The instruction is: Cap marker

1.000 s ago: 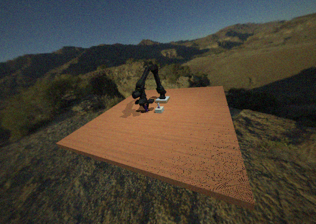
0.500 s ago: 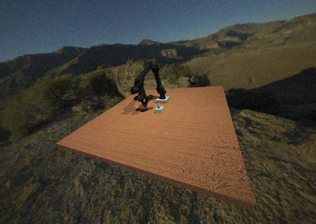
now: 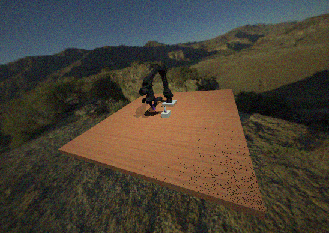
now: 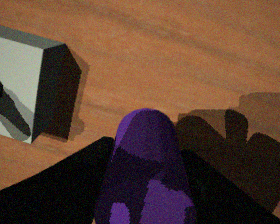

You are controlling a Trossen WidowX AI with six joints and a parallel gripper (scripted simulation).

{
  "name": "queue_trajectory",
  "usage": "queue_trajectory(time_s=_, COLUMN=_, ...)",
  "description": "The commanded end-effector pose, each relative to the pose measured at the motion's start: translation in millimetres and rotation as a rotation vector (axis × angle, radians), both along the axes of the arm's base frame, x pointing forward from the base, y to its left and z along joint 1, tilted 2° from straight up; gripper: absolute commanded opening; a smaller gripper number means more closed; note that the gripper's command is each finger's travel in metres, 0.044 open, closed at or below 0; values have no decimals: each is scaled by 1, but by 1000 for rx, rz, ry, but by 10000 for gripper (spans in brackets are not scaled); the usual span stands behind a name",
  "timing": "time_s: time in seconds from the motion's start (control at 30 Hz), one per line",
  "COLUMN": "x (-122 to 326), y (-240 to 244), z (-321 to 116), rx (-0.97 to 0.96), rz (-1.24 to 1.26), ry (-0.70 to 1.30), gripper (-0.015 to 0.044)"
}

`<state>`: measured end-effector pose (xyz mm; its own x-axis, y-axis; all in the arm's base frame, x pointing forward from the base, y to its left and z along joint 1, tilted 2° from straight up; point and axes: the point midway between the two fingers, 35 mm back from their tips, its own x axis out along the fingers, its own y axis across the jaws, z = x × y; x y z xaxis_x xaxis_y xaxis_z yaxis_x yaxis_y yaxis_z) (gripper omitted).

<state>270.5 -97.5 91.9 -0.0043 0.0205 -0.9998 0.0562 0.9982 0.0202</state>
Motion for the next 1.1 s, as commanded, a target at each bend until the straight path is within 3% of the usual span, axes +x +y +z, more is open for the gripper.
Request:
queue_trajectory(time_s=0.0, x=5, y=12, z=8, rx=3, rz=-3, ry=-9, gripper=0)
queue_trajectory(time_s=1.07, x=3, y=105, z=54, rx=13, rz=-3, ry=-9, gripper=0)
